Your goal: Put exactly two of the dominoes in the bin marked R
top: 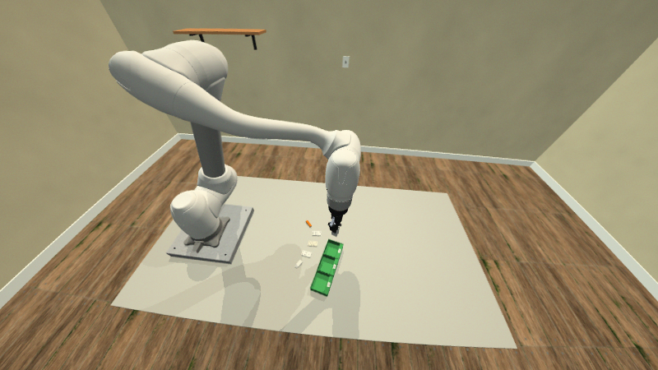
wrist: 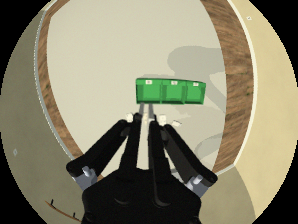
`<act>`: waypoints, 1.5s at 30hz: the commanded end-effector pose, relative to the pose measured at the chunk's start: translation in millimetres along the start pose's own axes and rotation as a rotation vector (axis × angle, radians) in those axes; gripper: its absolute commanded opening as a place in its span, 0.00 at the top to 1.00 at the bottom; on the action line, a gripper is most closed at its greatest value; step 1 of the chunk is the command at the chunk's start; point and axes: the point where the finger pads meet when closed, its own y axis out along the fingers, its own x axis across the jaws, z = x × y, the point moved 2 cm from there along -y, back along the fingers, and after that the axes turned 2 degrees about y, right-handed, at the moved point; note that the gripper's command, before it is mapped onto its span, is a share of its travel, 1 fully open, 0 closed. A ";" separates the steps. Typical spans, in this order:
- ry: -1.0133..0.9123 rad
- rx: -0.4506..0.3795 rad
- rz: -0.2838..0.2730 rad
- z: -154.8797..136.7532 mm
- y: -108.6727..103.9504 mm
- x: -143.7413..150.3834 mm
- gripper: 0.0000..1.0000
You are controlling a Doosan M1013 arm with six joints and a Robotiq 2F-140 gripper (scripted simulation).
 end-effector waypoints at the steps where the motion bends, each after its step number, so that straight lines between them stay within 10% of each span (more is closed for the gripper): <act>1: 0.000 0.000 0.000 0.0 -0.2 0.0 0.95; 2: -0.050 0.000 0.000 -5.8 5.8 1.0 0.75; 22: -0.397 0.000 0.000 -109.1 113.0 19.0 0.75; 45: -0.397 0.000 0.000 -114.4 118.2 19.9 0.75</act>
